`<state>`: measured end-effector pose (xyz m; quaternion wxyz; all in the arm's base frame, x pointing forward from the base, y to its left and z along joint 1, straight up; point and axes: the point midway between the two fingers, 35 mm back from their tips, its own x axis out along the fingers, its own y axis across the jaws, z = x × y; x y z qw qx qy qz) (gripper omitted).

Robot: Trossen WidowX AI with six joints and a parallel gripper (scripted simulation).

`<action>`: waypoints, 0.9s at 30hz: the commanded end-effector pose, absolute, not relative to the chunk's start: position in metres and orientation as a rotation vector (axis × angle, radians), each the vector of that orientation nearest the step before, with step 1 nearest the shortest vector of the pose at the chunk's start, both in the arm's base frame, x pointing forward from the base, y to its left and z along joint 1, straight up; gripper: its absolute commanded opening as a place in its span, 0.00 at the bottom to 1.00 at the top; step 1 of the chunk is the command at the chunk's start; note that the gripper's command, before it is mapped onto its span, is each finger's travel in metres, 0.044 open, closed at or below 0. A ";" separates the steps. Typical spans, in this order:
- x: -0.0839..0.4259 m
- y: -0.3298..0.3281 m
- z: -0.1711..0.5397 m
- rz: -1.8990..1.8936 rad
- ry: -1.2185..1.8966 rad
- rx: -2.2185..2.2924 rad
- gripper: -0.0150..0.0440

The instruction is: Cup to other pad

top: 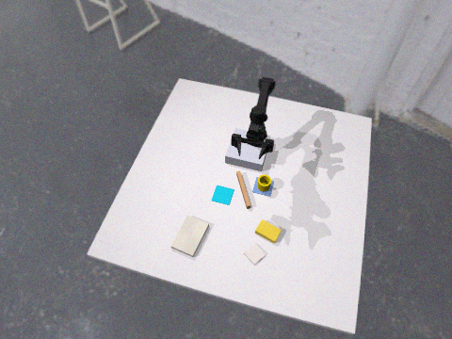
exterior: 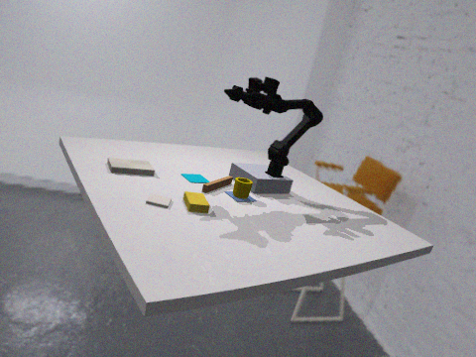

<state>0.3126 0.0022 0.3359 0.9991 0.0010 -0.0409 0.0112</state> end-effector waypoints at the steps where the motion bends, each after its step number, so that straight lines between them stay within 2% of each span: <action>1: 0.314 0.003 0.332 0.026 -0.064 0.018 0.89; 5: 0.331 0.026 0.255 0.042 0.306 0.321 0.71; 9: 0.320 0.049 0.178 -0.068 0.690 0.586 0.54; 13: 0.284 0.065 0.115 -0.317 1.048 0.778 0.54; 18: 0.223 0.072 0.071 -0.761 1.354 0.867 0.54; 27: 0.216 0.070 0.068 -0.842 1.386 0.866 0.54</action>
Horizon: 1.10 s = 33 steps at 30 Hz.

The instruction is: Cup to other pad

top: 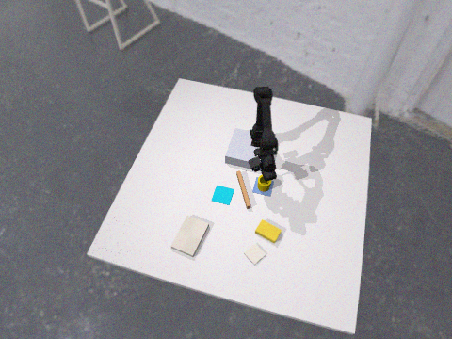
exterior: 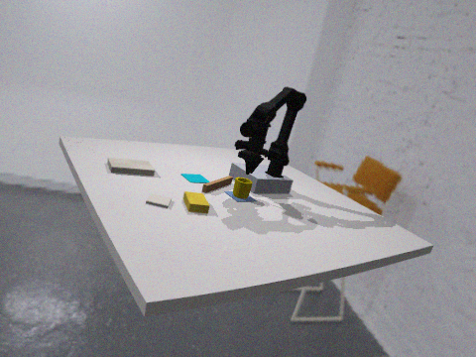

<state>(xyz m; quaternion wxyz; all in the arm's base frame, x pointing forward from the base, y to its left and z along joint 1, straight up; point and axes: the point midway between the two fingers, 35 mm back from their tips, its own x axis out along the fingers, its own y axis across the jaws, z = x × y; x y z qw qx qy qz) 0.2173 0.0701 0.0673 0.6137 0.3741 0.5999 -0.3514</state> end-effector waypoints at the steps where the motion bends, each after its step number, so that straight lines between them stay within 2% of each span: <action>1: 0.216 0.070 0.068 -0.842 1.386 0.866 0.54; 33: 0.219 0.070 0.020 -0.842 1.386 0.866 0.54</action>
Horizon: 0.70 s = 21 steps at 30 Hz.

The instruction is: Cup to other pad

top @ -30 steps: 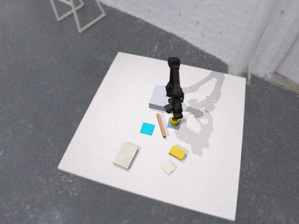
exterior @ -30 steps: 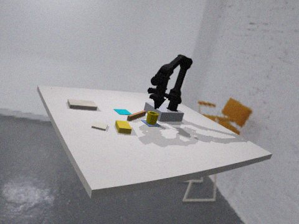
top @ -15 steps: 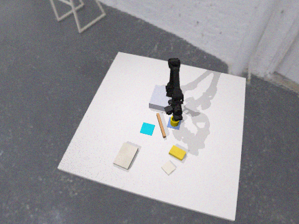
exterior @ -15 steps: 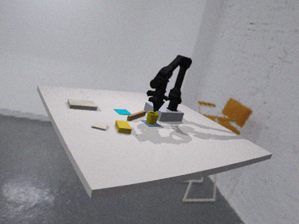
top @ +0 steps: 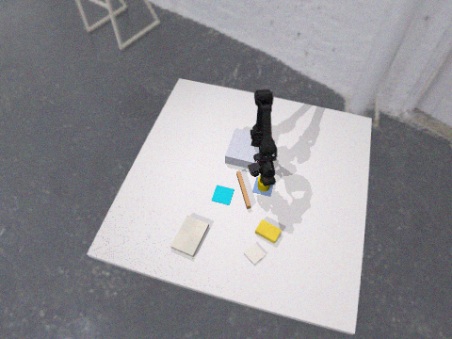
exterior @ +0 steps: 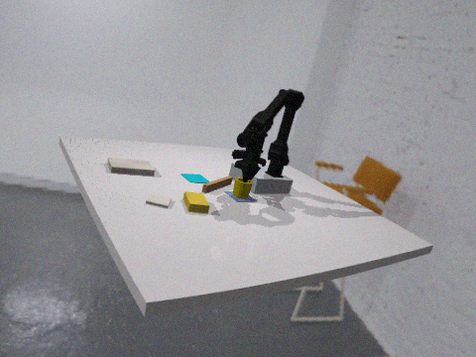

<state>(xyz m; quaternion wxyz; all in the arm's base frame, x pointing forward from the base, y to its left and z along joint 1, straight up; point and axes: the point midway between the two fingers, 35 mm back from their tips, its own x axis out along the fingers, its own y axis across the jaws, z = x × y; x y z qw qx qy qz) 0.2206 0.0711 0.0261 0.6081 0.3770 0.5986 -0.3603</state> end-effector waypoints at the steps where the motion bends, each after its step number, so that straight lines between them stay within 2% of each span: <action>1: 0.219 0.070 0.018 -0.842 1.386 0.866 0.54; 15: 0.218 0.069 0.005 -0.842 1.386 0.866 0.54; 21: 0.219 0.070 0.007 -0.837 1.386 0.869 0.47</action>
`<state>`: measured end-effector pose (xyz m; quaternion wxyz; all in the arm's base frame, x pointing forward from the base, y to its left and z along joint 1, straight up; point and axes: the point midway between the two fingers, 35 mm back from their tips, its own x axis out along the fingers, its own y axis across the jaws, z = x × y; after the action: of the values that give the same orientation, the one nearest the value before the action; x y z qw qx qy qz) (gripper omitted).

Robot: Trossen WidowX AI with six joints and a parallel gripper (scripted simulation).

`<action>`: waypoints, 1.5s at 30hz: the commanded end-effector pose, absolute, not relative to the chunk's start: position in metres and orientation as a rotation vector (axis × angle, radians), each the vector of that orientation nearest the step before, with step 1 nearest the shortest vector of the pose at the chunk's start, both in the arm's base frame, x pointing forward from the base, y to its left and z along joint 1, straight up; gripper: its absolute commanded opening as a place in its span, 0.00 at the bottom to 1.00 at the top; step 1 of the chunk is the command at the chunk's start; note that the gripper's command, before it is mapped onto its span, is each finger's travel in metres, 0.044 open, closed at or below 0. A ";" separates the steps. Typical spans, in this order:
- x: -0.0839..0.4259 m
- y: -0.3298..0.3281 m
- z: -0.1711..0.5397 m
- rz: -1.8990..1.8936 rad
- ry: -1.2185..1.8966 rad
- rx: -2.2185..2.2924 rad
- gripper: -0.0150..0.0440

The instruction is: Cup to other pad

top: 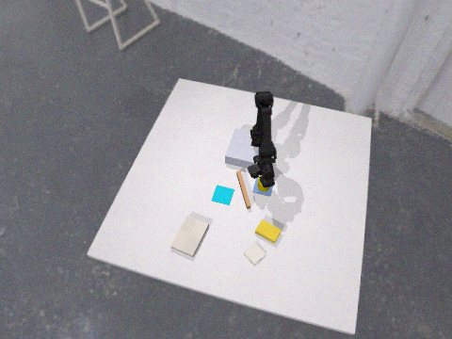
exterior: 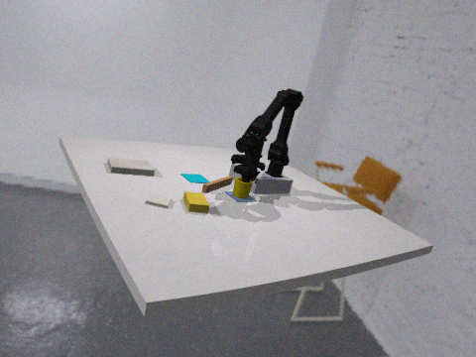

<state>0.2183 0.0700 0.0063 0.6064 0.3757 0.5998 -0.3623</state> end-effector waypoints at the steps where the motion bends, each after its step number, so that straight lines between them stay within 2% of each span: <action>1: 0.219 0.070 0.007 -0.837 1.386 0.869 0.46; 18: 0.219 0.070 0.007 -0.837 1.386 0.869 0.25; 37: 0.218 0.070 0.063 -0.842 1.386 0.866 0.25; 45: 0.218 0.071 0.060 -0.841 1.392 0.863 0.25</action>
<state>0.2174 0.0709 0.0609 0.6052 0.3732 0.6019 -0.3635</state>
